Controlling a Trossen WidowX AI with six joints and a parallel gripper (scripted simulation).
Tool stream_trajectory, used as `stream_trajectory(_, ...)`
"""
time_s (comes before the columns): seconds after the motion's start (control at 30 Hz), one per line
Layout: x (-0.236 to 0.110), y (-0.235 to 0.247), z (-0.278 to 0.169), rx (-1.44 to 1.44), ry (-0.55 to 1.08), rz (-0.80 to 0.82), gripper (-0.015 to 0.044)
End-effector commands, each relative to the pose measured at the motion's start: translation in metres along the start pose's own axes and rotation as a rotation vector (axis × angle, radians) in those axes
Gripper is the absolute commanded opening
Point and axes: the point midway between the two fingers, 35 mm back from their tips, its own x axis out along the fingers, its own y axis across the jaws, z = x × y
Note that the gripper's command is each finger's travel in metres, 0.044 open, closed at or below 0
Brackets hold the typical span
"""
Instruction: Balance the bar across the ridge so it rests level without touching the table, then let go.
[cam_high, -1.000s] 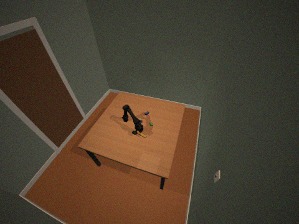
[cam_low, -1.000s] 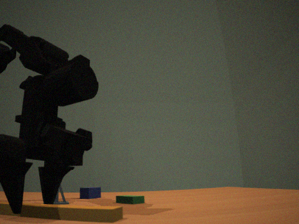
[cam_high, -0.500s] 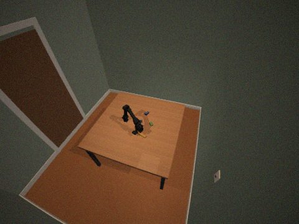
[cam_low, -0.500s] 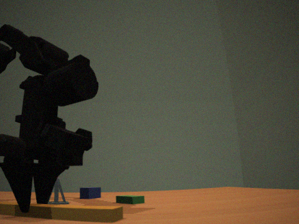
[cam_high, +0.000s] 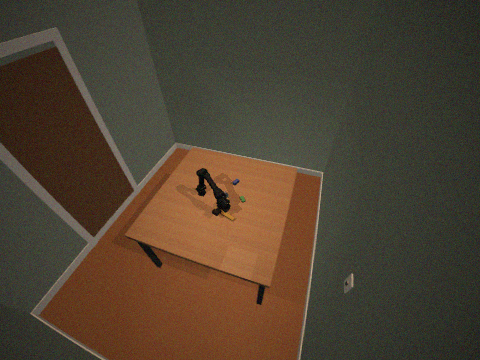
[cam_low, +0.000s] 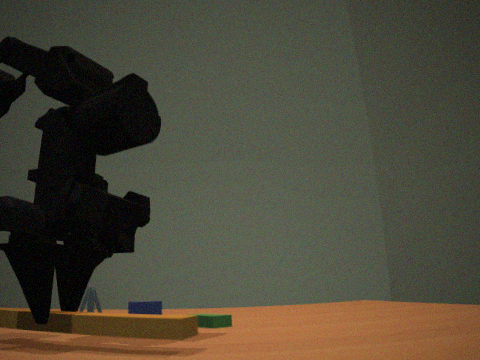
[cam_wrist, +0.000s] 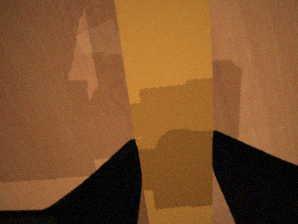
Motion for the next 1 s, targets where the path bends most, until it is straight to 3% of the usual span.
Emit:
stream_trajectory(0.0, -0.012, -0.001, 0.003, -0.001, -0.010, -0.004, 0.0000)
stream_trajectory(0.97, -0.086, 0.000, -0.001, -0.004, -0.009, -0.006, 0.0000)
